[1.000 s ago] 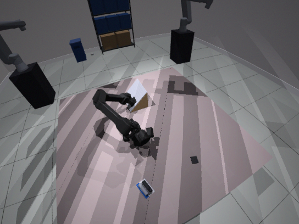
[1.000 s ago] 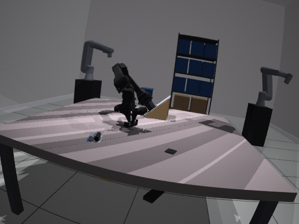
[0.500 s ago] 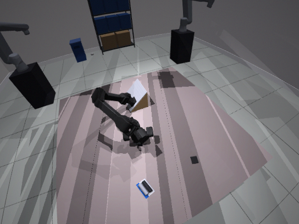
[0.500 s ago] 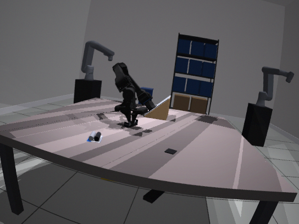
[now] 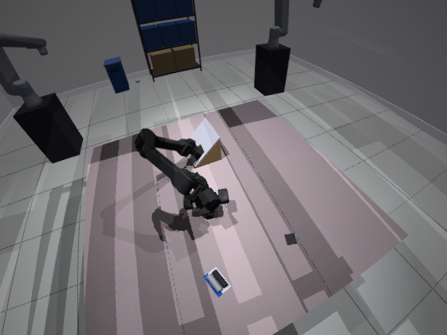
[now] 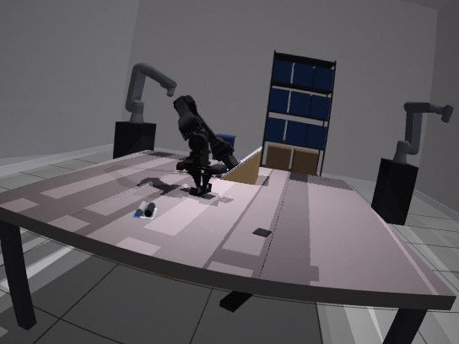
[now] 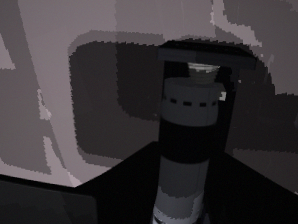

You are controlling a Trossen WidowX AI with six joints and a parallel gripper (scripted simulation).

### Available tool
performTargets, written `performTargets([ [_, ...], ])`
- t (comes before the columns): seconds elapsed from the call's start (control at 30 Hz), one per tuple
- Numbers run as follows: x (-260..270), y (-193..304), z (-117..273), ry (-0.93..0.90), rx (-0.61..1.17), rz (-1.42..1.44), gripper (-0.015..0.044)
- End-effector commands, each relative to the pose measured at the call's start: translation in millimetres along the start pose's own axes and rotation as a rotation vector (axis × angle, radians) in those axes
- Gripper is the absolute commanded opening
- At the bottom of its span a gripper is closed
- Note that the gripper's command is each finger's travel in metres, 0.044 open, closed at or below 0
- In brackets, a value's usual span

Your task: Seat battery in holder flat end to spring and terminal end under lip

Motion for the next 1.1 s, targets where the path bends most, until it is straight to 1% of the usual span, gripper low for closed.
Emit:
performTargets([
  [0.0,-2,0,-2,0.004,-0.024,0.000,0.0065],
  [0.77,-5,5,-3,-0.035,-0.117,0.002,0.0065],
  [1.07,-6,10,-4,-0.037,-0.120,0.002,0.0065],
])
Point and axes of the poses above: the point midway between the two fingers, 35 mm back from their tips, its own z axis back along the fingers, its own x axis across the jaws, y = z × x, the point moved 2 cm from there along z, back along the fingers, and after that the axes turned 10 degrees about -z, right-handed, at the moved point
